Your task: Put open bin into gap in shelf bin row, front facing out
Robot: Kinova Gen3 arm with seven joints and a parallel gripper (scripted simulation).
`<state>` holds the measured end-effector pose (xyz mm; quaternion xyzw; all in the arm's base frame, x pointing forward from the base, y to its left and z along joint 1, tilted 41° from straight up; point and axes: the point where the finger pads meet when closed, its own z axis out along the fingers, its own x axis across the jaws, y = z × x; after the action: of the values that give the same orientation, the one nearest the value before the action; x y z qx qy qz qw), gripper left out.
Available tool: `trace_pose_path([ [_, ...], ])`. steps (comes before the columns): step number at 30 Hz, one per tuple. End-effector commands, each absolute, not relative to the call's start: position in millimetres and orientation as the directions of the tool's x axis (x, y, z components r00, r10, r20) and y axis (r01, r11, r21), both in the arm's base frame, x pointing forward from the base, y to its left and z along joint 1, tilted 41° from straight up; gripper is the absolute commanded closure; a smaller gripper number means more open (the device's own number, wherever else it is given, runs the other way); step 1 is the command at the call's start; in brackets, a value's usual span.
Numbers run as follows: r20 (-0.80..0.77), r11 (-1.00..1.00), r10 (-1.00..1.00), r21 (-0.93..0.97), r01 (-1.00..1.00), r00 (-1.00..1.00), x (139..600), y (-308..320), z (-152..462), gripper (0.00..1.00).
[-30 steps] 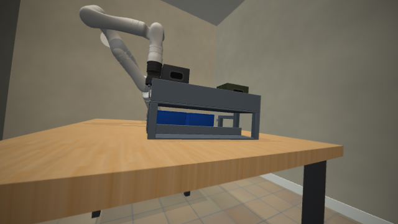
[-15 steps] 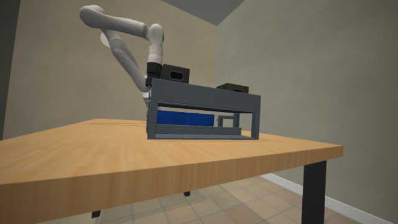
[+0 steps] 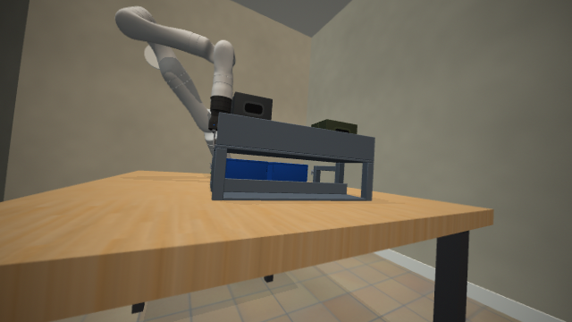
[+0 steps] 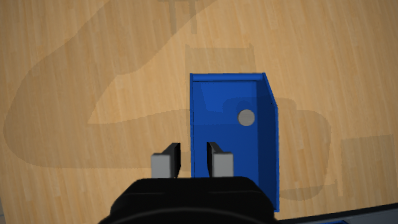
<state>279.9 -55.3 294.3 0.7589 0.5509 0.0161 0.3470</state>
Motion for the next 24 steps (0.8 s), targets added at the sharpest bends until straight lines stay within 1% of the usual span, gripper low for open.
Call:
trace_pose_path([
  [1,-0.364,-0.152,0.844,0.542,0.826,0.394,280.6,-59.3,289.8,0.45],
  [24,-0.364,-0.152,0.844,0.542,0.826,0.394,291.6,-74.3,268.1,0.45],
])
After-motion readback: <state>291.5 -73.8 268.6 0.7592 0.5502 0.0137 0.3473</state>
